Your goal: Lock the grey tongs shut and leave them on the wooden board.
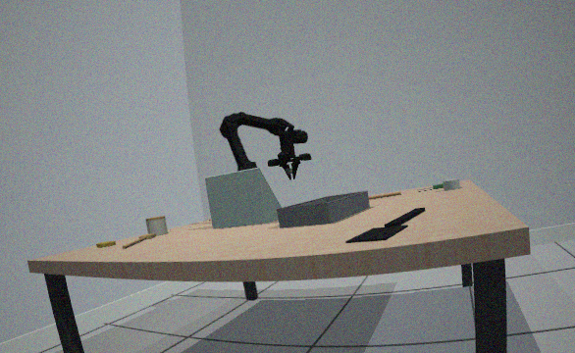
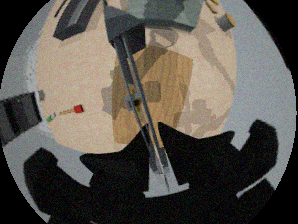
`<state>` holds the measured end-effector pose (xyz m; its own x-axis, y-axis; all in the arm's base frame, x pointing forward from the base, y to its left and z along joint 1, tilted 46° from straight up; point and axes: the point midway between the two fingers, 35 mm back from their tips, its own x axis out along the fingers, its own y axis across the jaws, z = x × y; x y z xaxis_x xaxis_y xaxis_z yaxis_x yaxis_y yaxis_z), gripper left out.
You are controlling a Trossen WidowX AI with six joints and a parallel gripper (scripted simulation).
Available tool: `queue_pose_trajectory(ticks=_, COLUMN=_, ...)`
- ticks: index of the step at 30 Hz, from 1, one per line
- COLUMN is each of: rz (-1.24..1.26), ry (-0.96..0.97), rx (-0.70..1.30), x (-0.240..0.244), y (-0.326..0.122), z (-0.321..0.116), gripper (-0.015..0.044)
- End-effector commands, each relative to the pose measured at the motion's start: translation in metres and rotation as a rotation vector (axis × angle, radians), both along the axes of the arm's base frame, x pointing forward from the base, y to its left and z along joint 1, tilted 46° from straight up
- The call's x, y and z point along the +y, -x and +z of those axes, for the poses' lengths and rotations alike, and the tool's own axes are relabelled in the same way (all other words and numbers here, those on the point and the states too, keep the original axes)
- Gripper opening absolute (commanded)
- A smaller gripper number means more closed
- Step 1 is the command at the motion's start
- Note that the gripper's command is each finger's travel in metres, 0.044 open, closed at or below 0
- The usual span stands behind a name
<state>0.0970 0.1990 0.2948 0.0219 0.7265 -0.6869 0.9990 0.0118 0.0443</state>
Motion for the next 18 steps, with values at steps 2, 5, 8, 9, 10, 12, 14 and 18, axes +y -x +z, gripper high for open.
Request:
queue_pose_trajectory(ticks=2, rz=-0.007, ry=0.009, rx=0.006, x=0.007, y=-0.003, z=-0.008, gripper=-0.015)
queue_pose_trajectory(ticks=5, rz=-0.007, ry=0.009, rx=0.006, x=0.011, y=-0.004, z=-0.012, gripper=-0.015)
queue_pose_trajectory(ticks=8, rz=-0.007, ry=0.009, rx=0.006, x=0.014, y=-0.004, z=-0.015, gripper=-0.015)
queue_pose_trajectory(ticks=9, rz=-0.007, ry=0.009, rx=0.006, x=0.016, y=-0.004, z=-0.016, gripper=-0.015)
queue_pose_trajectory(ticks=10, rz=-0.007, ry=0.009, rx=0.006, x=0.017, y=-0.004, z=-0.017, gripper=-0.015)
queue_pose_trajectory(ticks=12, rz=-0.007, ry=0.009, rx=0.006, x=0.019, y=-0.005, z=-0.019, gripper=-0.015)
queue_pose_trajectory(ticks=14, rz=-0.007, ry=0.009, rx=0.006, x=0.022, y=-0.005, z=-0.021, gripper=-0.015)
queue_pose_trajectory(ticks=18, rz=-0.007, ry=0.008, rx=0.007, x=0.026, y=-0.005, z=-0.026, gripper=-0.015)
